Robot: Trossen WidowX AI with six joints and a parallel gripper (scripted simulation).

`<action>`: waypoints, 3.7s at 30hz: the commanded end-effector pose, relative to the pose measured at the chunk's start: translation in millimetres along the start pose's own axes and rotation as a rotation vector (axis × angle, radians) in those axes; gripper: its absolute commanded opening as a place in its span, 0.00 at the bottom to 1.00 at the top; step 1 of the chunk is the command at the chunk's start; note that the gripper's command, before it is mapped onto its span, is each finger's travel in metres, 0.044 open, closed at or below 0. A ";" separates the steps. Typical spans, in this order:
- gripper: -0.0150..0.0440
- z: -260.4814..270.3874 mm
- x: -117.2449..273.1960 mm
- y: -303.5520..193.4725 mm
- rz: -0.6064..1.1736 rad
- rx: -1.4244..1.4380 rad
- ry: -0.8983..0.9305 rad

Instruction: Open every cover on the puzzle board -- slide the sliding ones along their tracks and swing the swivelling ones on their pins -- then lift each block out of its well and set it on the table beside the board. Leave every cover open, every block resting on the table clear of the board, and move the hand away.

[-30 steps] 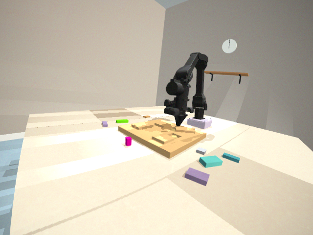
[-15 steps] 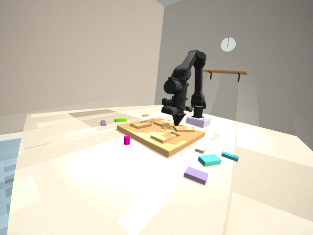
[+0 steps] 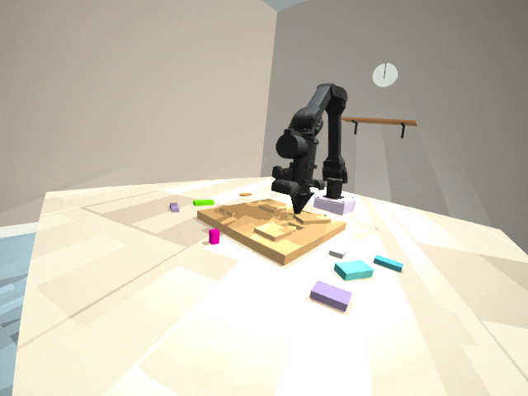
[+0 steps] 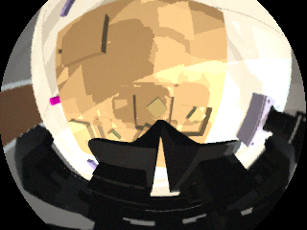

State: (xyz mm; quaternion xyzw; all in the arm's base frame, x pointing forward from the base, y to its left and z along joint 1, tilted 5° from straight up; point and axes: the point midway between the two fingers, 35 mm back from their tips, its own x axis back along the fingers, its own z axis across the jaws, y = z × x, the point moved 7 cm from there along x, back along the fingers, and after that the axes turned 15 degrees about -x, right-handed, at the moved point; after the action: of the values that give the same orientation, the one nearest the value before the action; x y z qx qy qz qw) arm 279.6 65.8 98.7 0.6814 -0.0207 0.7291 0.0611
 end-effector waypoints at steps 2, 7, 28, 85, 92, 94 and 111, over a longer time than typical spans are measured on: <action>0.25 4.9 -1.1 -6.1 -0.003 -0.003 -0.002; 0.25 8.4 -1.1 -11.7 -0.003 -0.003 -0.002; 0.25 16.6 -1.0 -34.4 -0.001 -0.003 -0.001; 0.25 67.3 50.9 12.9 -0.001 0.606 -0.008; 0.25 88.9 54.3 44.9 -0.003 0.919 -0.005; 0.25 94.5 55.2 54.7 -0.004 1.009 -0.004; 0.25 121.4 60.4 121.5 -0.016 1.568 -0.005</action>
State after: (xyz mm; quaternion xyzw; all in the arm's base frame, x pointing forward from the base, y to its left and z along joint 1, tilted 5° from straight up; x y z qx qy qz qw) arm 378.4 -54.5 174.9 0.5466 0.4823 0.5525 -0.4041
